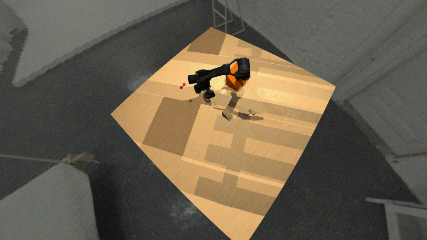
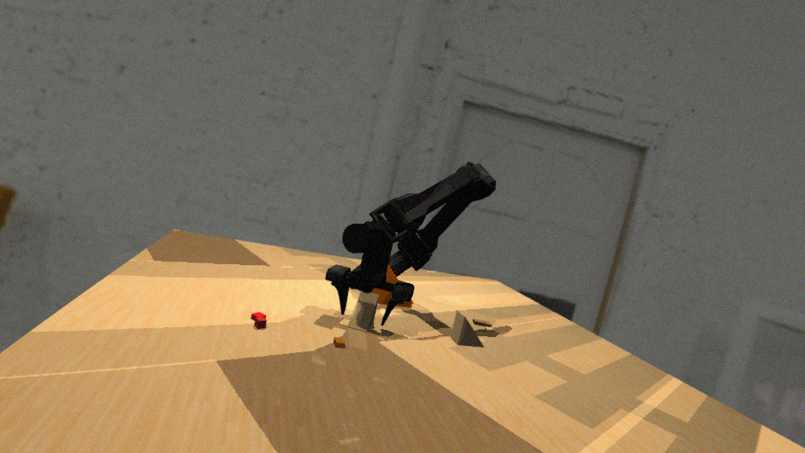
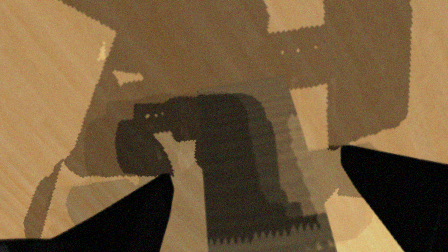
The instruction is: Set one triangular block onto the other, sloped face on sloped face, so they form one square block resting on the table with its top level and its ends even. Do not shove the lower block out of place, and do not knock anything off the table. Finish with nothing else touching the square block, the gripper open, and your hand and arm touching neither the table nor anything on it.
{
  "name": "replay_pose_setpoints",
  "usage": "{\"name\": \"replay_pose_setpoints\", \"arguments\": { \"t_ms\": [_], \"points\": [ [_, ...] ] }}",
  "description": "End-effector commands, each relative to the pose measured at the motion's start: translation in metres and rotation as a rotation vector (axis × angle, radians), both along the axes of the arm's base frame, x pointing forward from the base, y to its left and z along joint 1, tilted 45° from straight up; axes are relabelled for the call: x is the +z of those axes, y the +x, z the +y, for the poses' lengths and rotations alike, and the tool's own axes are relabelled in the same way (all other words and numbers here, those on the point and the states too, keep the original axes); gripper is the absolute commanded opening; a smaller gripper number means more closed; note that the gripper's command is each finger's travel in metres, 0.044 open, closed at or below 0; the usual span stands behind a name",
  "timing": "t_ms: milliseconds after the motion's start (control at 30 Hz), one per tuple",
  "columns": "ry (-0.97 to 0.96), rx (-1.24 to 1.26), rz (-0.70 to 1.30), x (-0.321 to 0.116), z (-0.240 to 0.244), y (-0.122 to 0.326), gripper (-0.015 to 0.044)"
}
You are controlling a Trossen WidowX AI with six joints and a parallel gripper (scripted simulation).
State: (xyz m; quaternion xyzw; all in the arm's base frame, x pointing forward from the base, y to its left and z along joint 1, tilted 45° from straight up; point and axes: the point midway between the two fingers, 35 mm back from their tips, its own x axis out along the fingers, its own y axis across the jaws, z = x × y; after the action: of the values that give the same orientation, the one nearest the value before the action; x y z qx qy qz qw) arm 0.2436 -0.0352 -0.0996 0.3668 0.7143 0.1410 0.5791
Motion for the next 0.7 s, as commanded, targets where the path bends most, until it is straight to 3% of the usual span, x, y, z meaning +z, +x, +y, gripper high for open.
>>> {"name": "replay_pose_setpoints", "arguments": {
  "t_ms": [0,233,500,667],
  "points": [
    [0.005,-0.006,0.008,-0.0012,0.0029,-0.0021,0.0388],
    [0.005,-0.006,0.008,-0.0012,0.0029,-0.0021,0.0204],
    [0.005,-0.006,0.008,-0.0012,0.0029,-0.0021,0.0150],
    [0.005,-0.005,0.007,0.0007,0.0009,-0.0017,0.0019]
  ]
}}
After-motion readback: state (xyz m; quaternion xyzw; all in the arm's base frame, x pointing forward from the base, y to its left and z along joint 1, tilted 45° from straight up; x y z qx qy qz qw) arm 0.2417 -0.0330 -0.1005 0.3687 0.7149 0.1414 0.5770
